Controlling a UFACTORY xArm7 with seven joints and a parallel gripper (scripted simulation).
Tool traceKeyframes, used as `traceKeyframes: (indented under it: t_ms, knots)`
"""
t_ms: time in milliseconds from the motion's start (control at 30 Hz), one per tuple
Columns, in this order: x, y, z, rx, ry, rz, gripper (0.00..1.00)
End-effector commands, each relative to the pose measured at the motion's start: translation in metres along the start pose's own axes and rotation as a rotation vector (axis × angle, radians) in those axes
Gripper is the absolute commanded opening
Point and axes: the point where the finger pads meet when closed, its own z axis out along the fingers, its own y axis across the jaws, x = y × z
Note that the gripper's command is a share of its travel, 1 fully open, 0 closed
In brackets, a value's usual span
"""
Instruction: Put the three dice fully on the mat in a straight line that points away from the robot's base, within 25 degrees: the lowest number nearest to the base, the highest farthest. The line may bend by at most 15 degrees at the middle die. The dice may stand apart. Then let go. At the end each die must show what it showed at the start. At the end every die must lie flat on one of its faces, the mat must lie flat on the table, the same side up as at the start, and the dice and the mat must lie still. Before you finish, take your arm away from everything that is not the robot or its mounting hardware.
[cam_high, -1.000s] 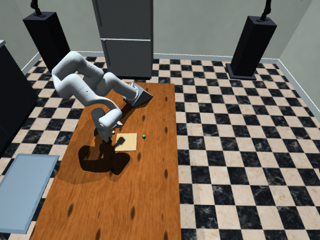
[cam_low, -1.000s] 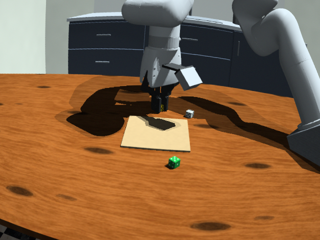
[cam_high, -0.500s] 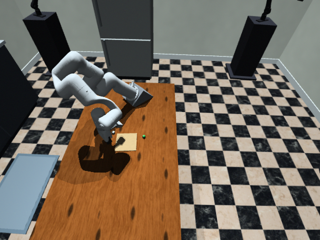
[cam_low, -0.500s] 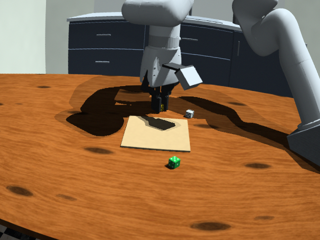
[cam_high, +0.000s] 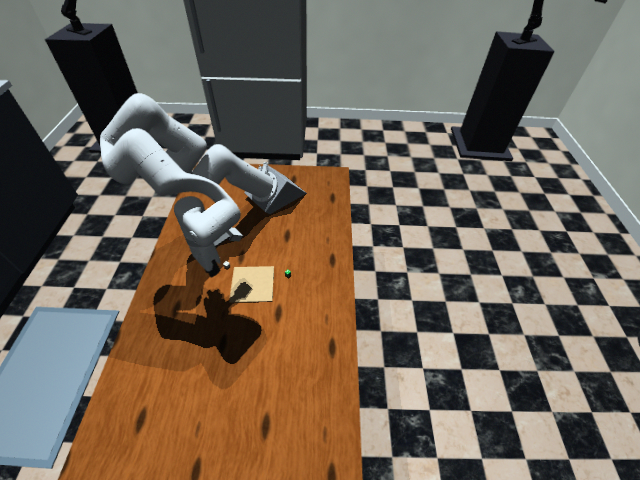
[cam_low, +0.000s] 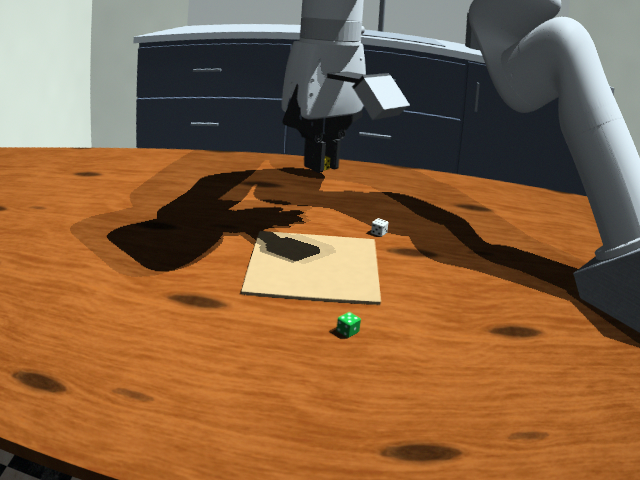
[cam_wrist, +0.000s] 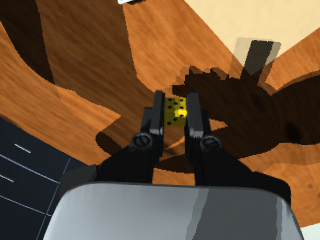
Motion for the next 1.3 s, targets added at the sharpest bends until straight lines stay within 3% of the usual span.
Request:
traceKeyframes:
  t_ms: [0, 500, 567, 967, 1067, 1100, 1167, 1267]
  knots:
    - [0.0, 0.0, -0.022, 0.002, -0.001, 0.0, 0.11]
    - [0.009, 0.005, -0.029, 0.002, 0.001, -0.06, 0.11]
    - [0.033, 0.018, -0.03, 0.0, 0.003, -0.211, 0.11]
    - [0.095, 0.041, -0.032, 0.0, 0.003, -0.603, 0.11]
    - [0.098, 0.041, -0.032, 0.0, 0.003, -0.619, 0.11]
    - [0.115, 0.044, -0.033, 0.001, 0.001, -0.724, 0.11]
    - [0.123, 0.045, -0.033, 0.002, 0.0, -0.774, 0.11]
    - [0.124, 0.046, -0.033, 0.002, 0.0, -0.784, 0.11]
